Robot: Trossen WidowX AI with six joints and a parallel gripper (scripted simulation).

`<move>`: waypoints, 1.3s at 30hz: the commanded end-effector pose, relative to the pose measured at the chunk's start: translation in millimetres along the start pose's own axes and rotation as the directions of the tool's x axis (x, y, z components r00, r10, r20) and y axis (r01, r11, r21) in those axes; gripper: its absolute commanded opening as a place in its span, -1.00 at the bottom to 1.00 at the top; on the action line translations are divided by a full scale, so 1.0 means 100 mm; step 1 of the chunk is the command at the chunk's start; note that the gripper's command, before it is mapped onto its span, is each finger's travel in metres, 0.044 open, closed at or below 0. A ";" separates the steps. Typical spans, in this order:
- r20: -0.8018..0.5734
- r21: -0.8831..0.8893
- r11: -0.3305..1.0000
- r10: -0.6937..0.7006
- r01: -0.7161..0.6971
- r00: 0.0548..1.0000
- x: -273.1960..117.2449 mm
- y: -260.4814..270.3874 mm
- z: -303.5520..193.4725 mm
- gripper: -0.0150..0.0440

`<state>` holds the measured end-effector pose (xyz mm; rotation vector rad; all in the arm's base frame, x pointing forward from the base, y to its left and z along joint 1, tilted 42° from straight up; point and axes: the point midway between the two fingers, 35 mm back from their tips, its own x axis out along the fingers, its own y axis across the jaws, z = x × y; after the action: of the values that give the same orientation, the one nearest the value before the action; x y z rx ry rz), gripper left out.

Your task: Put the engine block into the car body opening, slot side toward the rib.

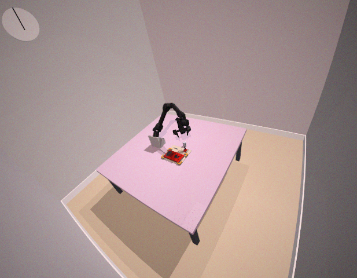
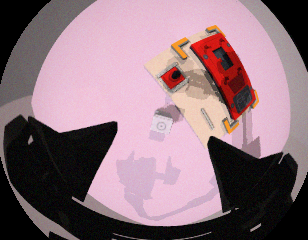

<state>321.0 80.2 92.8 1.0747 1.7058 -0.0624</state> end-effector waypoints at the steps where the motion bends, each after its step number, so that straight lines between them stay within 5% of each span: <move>1: -0.080 0.091 0.996 -0.009 0.016 0.997 0.07 -0.03 -0.16 1.00; 7: -0.089 0.102 0.995 -0.009 0.018 0.996 0.10 0.01 -0.19 1.00; 12: -0.091 0.102 0.995 -0.007 0.017 0.996 0.57 0.01 -0.24 1.00; 39: -0.091 0.102 0.995 -0.007 0.016 0.996 0.97 -0.01 -0.26 1.00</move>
<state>302.5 149.4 34.3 1.1547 1.7938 -0.1050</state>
